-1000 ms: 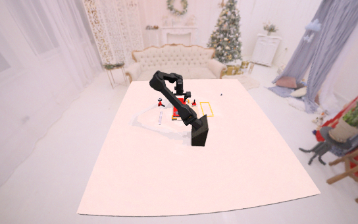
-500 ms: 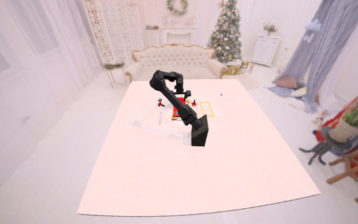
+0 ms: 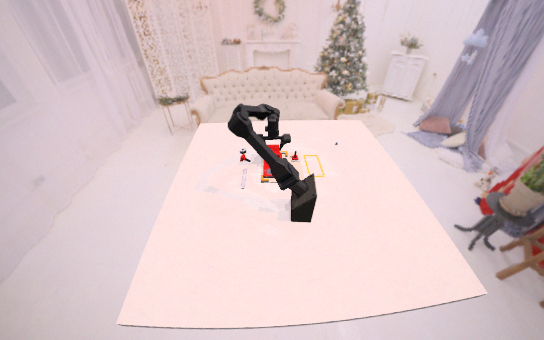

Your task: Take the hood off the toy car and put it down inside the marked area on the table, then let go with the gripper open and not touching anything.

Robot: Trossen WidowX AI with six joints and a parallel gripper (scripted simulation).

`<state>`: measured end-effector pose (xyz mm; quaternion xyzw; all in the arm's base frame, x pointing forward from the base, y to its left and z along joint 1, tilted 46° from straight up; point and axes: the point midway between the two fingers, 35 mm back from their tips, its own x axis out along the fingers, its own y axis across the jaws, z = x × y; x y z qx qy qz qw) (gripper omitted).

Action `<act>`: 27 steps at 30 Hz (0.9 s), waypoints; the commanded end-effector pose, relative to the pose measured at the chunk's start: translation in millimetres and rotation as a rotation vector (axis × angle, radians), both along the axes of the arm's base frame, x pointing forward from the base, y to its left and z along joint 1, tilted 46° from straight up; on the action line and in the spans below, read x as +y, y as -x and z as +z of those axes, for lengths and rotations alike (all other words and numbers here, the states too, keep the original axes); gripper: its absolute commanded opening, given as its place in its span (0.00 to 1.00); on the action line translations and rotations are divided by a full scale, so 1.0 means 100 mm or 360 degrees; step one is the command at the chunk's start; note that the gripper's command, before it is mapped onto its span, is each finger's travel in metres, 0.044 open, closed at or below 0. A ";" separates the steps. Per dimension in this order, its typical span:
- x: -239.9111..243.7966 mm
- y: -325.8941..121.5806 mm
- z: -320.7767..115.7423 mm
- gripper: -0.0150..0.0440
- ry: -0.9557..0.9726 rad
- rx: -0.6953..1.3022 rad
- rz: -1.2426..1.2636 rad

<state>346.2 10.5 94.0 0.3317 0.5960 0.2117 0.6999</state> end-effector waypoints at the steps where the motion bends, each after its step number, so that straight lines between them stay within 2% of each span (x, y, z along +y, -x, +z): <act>1: -0.15 0.02 0.16 0.25 0.0005 -0.0029 -0.0007; 5: -0.20 0.04 0.21 0.25 0.0004 -0.0029 -0.0007; 7: -0.19 0.02 0.11 0.25 0.0005 -0.0009 -0.0014; 27: -1.13 0.16 -0.74 0.25 0.0057 -0.0005 -0.0023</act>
